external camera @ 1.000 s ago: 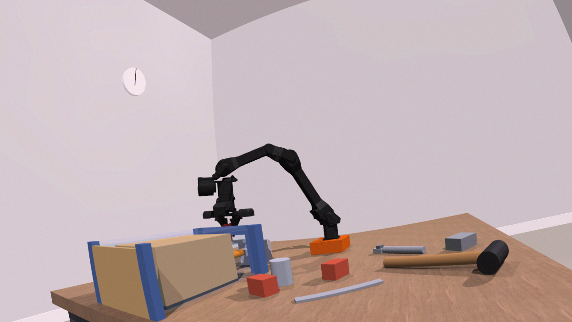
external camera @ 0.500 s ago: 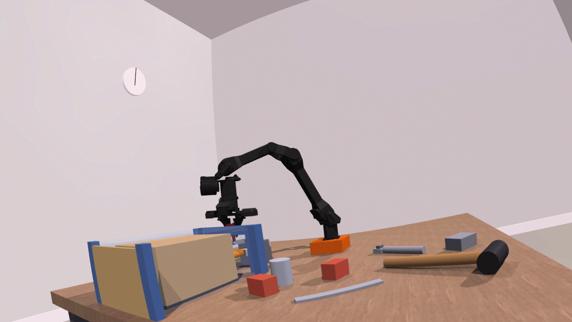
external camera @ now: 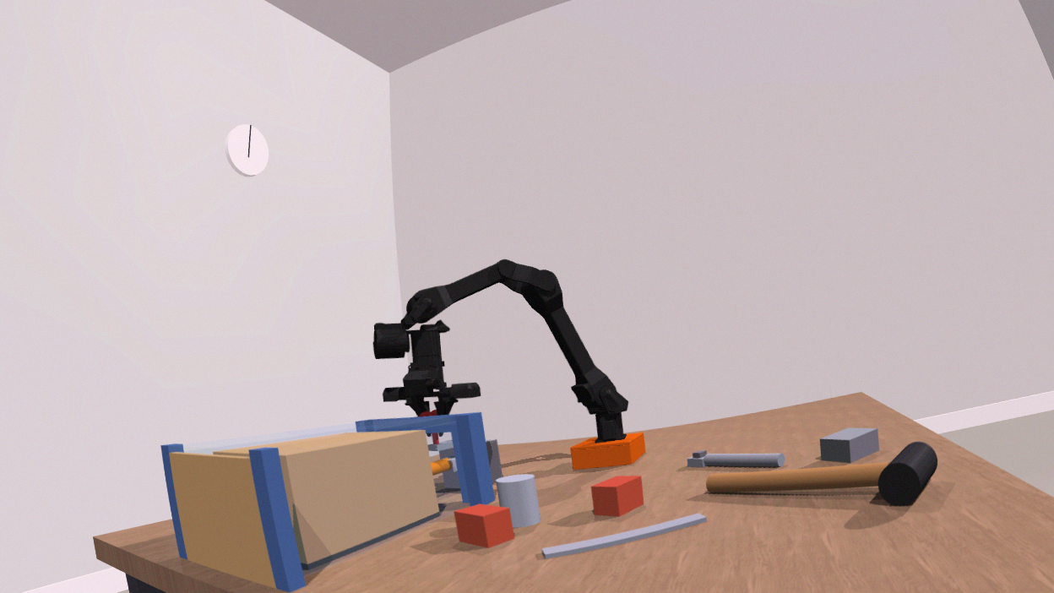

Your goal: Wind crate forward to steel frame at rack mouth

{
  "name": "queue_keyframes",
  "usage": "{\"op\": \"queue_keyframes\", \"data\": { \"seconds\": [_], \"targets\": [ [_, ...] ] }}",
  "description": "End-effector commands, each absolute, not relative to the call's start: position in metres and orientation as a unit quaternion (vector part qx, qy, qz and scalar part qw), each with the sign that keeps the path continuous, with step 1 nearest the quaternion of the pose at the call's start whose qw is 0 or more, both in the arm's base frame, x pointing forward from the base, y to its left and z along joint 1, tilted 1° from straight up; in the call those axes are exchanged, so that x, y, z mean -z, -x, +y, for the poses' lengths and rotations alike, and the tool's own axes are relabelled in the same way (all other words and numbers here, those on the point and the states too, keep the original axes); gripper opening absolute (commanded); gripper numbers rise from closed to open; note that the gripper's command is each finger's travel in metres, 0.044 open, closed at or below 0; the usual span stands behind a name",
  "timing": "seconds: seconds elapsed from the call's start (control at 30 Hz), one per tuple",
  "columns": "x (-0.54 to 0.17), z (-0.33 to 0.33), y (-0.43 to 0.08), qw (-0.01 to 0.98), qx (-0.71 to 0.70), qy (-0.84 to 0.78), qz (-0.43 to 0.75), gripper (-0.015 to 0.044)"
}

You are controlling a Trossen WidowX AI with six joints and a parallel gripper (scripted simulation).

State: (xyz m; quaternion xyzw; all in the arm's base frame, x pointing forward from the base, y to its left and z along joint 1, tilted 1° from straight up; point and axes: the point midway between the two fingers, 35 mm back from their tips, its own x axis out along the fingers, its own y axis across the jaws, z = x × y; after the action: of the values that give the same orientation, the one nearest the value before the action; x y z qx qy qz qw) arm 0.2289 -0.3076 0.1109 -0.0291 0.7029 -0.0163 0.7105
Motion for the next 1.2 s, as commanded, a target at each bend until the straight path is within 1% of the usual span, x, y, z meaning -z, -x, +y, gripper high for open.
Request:
{"op": "queue_keyframes", "data": {
  "seconds": [0.0,1.17],
  "targets": [
    [-0.107,-0.286,-0.234,0.71,-0.006,0.02,0.703,0.0],
    [-0.105,-0.249,-0.229,0.71,-0.008,0.019,0.704,0.0]
  ]
}}
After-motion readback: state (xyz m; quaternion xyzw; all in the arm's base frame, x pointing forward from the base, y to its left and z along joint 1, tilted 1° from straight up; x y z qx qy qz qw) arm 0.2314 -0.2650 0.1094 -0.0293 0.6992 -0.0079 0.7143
